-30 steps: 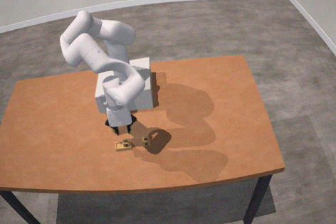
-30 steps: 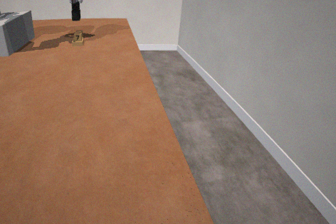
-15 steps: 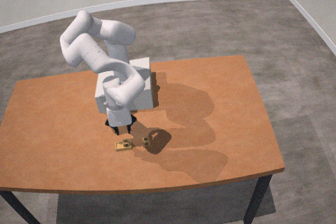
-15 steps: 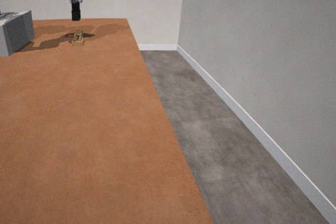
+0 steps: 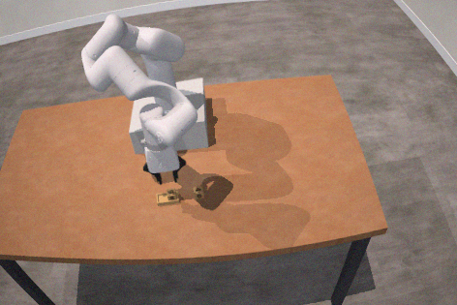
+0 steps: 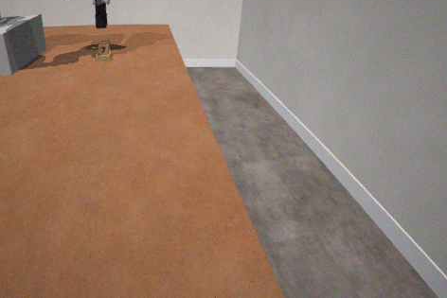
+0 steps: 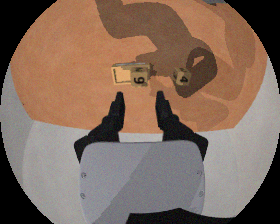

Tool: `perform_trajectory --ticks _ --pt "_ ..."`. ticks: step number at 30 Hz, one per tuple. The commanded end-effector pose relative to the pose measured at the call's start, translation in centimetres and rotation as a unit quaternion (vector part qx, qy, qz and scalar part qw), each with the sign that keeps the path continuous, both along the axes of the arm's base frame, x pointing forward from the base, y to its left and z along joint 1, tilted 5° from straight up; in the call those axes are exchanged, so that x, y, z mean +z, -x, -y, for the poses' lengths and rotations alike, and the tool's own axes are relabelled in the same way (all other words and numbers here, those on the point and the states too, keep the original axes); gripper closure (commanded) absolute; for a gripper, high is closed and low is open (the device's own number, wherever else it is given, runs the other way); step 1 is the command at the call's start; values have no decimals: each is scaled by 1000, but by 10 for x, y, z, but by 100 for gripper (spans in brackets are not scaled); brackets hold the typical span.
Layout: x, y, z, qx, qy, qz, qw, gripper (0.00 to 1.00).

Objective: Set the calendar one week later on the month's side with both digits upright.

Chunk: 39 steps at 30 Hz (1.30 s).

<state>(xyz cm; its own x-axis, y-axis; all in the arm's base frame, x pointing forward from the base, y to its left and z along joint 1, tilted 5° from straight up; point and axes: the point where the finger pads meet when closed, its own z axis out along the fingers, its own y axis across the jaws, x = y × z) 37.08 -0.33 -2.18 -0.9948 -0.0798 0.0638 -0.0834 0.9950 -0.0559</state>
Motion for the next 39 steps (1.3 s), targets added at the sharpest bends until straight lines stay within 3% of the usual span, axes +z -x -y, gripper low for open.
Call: perform_trajectory --ticks 1,39 --pt "-2 -1 0 0 0 1 1000 51" --pt "-44 1 3 0 0 1 1000 51"
